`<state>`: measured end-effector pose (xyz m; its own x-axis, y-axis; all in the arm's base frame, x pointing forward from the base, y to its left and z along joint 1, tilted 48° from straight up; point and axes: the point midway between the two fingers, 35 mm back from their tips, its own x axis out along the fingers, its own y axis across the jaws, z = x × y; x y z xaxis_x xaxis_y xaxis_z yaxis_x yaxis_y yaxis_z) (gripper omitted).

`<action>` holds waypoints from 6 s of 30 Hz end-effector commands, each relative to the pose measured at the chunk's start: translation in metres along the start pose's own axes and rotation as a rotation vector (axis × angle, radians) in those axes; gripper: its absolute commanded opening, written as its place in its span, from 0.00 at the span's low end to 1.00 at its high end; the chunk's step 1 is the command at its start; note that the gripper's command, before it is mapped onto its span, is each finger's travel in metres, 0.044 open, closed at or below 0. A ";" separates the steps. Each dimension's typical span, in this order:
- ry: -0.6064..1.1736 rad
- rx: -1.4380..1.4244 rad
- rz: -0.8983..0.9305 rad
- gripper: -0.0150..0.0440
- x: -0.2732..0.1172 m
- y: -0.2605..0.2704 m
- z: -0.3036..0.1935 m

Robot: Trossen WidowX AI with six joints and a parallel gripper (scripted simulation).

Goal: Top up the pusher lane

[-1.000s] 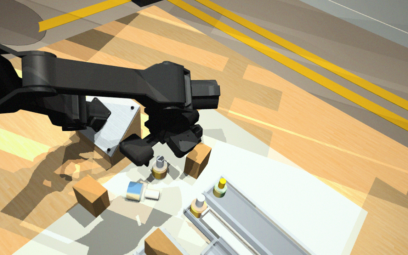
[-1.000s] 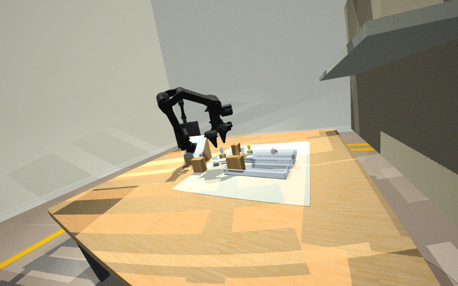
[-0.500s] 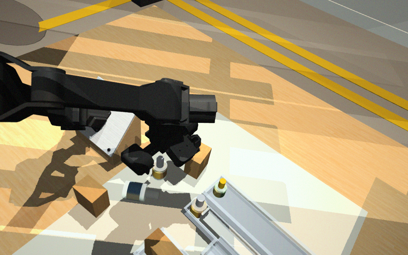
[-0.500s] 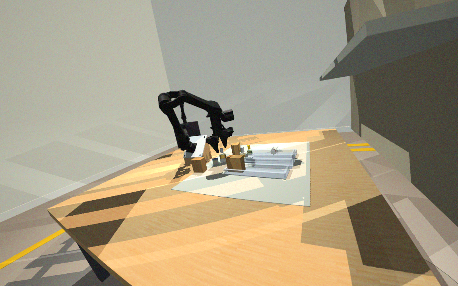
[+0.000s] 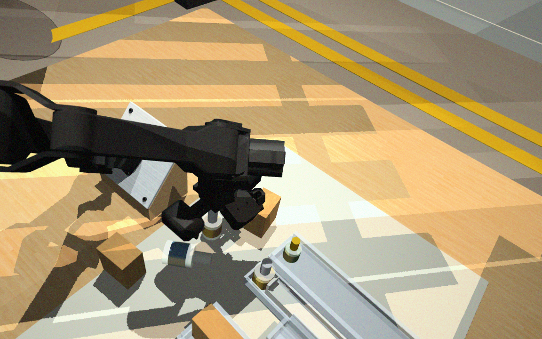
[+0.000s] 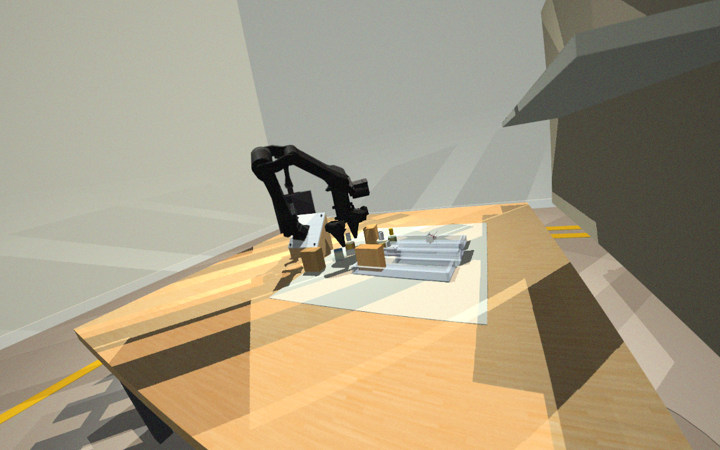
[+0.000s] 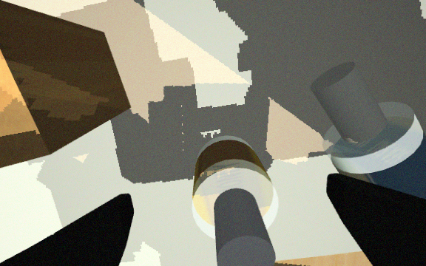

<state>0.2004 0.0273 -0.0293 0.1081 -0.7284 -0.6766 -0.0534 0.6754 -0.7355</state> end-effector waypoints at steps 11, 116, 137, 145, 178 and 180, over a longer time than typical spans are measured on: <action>0.004 -0.006 -0.006 0.64 0.008 -0.001 -0.002; 0.000 0.075 -0.005 0.25 -0.022 -0.013 0.108; 0.000 0.075 -0.005 0.25 -0.022 -0.014 0.116; 0.000 0.075 -0.005 0.25 -0.022 -0.015 0.119; -0.001 0.076 -0.005 0.25 -0.023 -0.017 0.131; -0.001 0.076 -0.005 0.25 -0.023 -0.017 0.132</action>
<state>0.3224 0.0472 -0.0005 0.0898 -0.7302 -0.6773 0.0111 0.6808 -0.7324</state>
